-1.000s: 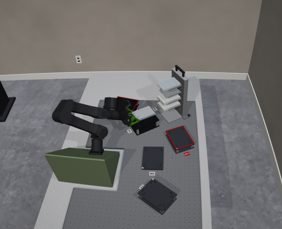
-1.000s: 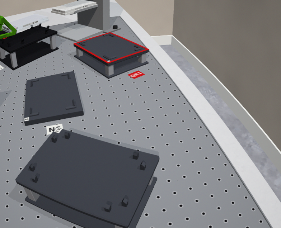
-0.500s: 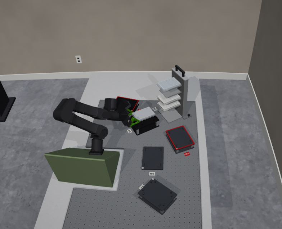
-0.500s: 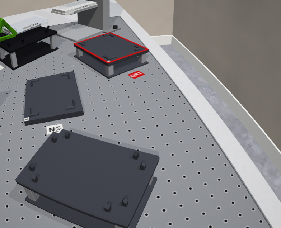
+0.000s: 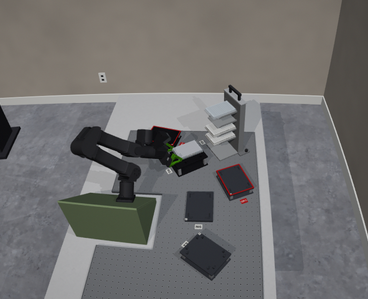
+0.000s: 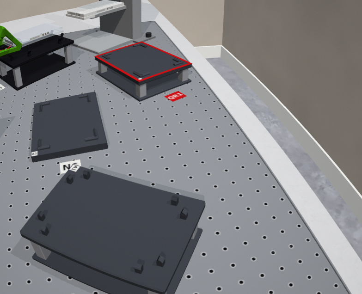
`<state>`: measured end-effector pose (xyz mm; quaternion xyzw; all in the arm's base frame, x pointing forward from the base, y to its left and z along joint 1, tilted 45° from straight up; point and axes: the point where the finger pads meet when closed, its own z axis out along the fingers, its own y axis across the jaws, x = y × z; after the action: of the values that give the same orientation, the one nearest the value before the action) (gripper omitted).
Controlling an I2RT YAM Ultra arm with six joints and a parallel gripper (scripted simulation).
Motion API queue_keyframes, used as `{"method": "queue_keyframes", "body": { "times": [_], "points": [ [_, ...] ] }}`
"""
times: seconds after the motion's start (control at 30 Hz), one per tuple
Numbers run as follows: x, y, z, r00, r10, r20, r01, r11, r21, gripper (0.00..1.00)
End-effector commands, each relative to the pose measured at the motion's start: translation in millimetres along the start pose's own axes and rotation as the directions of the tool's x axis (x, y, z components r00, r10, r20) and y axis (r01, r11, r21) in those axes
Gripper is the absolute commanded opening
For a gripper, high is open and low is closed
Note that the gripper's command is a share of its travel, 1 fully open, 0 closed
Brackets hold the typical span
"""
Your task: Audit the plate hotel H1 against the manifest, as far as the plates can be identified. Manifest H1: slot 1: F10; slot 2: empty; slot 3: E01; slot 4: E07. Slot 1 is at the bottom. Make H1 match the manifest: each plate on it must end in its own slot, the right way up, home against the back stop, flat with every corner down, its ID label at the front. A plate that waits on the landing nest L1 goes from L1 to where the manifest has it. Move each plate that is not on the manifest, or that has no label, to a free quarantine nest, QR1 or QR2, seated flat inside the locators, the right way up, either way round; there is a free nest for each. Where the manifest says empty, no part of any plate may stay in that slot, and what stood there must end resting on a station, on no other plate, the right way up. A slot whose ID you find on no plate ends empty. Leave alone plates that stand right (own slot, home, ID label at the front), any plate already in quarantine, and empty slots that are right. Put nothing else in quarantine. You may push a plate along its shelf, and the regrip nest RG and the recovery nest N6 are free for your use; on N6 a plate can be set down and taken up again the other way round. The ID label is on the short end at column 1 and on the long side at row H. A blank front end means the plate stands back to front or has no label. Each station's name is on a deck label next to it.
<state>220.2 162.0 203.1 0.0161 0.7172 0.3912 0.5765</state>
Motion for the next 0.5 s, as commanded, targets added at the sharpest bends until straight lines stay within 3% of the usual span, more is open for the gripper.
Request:
{"method": "queue_keyframes", "body": {
  "times": [0.0, 0.47],
  "points": [
    [-8.2, 0.9, 0.3, 0.999, 0.006, 0.036, -0.006, 1.0, 0.004, 0.86],
    [-3.0, 0.9, 3.3, 0.999, 0.006, 0.036, -0.006, 1.0, 0.004, 0.86]
  ]
}}
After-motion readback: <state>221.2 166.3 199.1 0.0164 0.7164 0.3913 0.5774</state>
